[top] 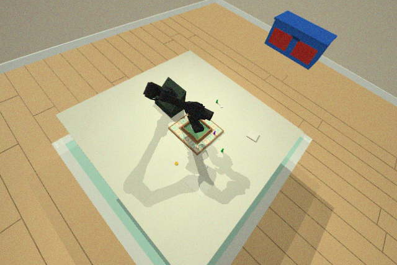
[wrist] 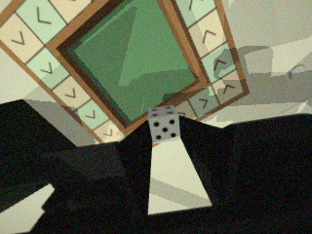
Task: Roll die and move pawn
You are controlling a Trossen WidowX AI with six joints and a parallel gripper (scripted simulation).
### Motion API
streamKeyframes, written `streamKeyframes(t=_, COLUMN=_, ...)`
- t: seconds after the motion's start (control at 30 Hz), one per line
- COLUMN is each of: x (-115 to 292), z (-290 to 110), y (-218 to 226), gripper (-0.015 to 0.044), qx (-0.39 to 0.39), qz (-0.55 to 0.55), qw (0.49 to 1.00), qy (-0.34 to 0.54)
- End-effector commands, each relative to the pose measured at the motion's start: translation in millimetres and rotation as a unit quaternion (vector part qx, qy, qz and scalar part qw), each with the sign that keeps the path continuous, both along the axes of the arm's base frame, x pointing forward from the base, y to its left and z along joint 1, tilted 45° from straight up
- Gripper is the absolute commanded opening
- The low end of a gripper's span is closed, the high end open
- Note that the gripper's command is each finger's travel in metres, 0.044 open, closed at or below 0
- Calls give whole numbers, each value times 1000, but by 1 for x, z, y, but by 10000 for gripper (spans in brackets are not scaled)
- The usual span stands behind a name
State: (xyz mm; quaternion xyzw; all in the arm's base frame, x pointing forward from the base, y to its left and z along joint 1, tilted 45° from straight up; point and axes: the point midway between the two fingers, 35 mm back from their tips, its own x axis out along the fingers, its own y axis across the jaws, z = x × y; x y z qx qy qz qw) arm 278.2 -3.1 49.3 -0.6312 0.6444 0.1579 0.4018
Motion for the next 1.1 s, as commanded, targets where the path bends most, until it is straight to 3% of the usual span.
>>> streamKeyframes(t=0.0, x=-1, z=-22, y=13, gripper=0, qx=-9, qz=57, qw=997, qy=56)
streamKeyframes(t=0.23, x=-5, z=-53, y=31, gripper=0, qx=-26, qz=138, qw=981, qy=135)
streamKeyframes(t=0.5, x=-6, z=-56, y=33, gripper=0, qx=-25, qz=146, qw=979, qy=144)
streamKeyframes(t=1.07, x=-16, z=-69, y=25, gripper=0, qx=236, qz=151, qw=943, qy=179)
